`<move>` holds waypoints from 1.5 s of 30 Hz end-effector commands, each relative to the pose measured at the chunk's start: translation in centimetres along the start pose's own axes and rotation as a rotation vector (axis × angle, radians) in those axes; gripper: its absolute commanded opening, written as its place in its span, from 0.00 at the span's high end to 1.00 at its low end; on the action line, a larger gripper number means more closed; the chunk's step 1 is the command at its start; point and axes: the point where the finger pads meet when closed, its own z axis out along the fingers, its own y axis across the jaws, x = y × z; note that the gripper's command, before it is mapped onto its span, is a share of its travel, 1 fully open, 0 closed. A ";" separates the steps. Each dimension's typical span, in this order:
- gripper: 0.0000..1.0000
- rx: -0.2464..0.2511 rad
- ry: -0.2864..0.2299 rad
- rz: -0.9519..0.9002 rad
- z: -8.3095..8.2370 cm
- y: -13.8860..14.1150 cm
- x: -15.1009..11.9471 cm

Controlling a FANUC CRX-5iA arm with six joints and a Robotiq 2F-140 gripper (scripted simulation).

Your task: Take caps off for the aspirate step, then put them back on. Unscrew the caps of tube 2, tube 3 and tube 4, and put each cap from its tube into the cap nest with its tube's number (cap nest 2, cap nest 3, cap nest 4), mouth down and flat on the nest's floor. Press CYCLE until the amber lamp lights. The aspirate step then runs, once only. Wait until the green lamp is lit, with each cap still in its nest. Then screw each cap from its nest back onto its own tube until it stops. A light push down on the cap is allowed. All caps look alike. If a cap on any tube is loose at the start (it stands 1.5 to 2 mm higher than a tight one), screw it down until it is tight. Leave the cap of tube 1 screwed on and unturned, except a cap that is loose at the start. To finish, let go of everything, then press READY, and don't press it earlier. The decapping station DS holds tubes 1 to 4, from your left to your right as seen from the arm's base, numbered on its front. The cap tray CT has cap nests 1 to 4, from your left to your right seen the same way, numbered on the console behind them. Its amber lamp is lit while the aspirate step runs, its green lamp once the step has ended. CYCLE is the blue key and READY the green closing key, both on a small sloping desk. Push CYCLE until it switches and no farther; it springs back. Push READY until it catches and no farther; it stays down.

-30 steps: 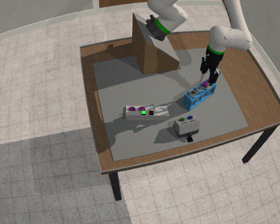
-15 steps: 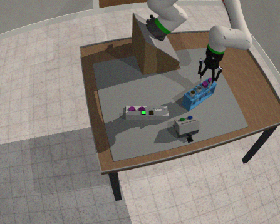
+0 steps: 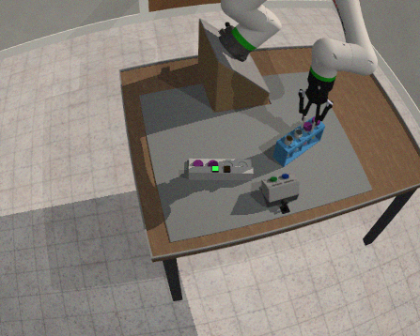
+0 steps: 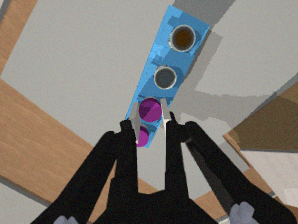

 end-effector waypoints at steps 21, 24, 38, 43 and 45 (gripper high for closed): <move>1.00 0.000 0.000 0.900 0.1 0.0 0.0; 1.00 0.000 0.000 1.047 0.1 0.0 0.0; 0.65 0.000 0.000 1.047 0.1 0.0 0.0; 0.65 0.000 0.000 1.047 0.1 0.0 0.0; 0.65 0.000 0.000 0.881 0.0 0.0 0.0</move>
